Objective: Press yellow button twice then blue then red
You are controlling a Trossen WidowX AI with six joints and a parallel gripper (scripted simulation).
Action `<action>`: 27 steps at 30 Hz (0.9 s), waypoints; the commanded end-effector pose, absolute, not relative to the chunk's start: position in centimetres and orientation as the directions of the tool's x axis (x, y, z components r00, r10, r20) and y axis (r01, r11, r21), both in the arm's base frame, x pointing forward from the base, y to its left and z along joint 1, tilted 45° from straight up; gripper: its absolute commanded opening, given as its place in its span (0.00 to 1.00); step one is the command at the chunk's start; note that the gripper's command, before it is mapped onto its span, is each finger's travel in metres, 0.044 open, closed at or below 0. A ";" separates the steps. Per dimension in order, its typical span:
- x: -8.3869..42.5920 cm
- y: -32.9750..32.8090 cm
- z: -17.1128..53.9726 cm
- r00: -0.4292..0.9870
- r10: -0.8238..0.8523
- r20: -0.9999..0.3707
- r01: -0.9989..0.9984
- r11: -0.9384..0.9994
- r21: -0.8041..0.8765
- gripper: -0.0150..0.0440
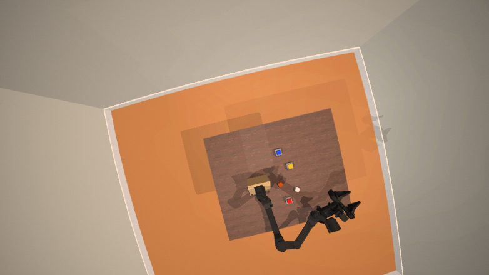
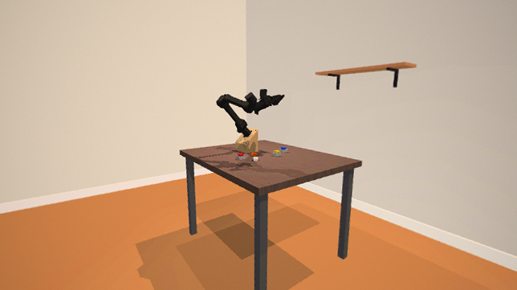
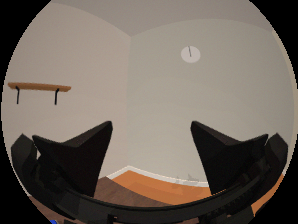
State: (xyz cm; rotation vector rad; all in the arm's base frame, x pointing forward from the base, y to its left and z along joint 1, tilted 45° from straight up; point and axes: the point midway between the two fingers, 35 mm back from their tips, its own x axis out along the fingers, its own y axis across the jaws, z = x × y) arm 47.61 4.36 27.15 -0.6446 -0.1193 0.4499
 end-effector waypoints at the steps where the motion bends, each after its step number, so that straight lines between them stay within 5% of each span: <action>1: 49.0 5.0 19.4 0.890 0.334 -0.309 -0.428 0.847 -0.316 0.93; 8: 46.4 5.6 7.8 0.686 0.141 -0.714 -0.247 0.968 -0.047 0.93; 14: 40.4 4.7 -0.1 0.352 -0.120 -0.928 0.025 0.993 -0.119 0.93; 18: 35.3 3.0 -3.0 0.099 -0.354 -0.930 0.155 0.929 -0.337 0.93; 22: 30.4 0.8 -3.2 -0.111 -0.630 -0.769 0.172 0.750 -0.639 0.93; 27: 29.6 0.4 -2.9 -0.134 -0.680 -0.720 0.161 0.702 -0.693 0.93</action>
